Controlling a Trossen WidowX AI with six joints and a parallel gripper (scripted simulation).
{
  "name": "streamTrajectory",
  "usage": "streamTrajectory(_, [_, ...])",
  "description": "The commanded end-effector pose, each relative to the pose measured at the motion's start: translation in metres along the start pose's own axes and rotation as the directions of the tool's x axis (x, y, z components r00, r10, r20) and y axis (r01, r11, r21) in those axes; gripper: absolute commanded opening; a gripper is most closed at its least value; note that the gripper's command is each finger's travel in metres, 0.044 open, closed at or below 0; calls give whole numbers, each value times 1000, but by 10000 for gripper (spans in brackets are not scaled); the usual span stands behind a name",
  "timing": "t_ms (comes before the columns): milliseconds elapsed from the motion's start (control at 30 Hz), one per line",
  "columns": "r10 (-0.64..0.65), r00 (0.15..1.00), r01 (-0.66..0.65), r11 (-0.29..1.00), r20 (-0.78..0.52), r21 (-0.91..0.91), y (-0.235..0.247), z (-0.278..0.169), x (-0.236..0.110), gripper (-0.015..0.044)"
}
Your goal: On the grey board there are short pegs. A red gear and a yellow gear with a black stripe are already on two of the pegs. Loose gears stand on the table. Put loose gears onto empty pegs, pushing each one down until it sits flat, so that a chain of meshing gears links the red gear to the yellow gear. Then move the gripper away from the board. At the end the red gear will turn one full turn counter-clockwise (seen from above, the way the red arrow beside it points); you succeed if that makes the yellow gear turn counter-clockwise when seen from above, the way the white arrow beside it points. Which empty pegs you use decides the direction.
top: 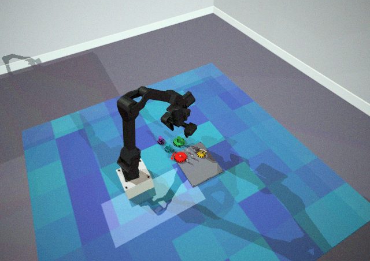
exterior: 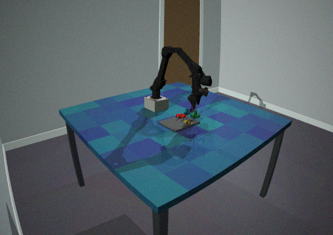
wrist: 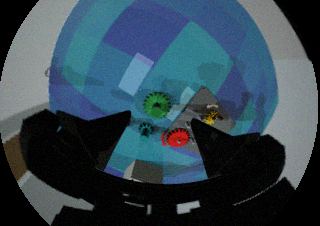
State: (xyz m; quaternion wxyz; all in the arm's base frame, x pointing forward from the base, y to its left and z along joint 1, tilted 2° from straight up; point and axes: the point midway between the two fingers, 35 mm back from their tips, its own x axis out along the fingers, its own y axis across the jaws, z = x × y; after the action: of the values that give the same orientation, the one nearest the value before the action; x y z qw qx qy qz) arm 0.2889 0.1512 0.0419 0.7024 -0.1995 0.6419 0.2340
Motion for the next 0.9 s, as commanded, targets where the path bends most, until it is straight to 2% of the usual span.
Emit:
streamTrajectory(0, [13, 999, -14, 1000, -50, -17, 7, -4, 3, 440])
streamTrajectory(167, [13, 999, -14, 1000, -50, -17, 8, -5, 18, 440])
streamTrajectory(867, [13, 999, -14, 1000, -51, -17, 9, -7, 44, 440])
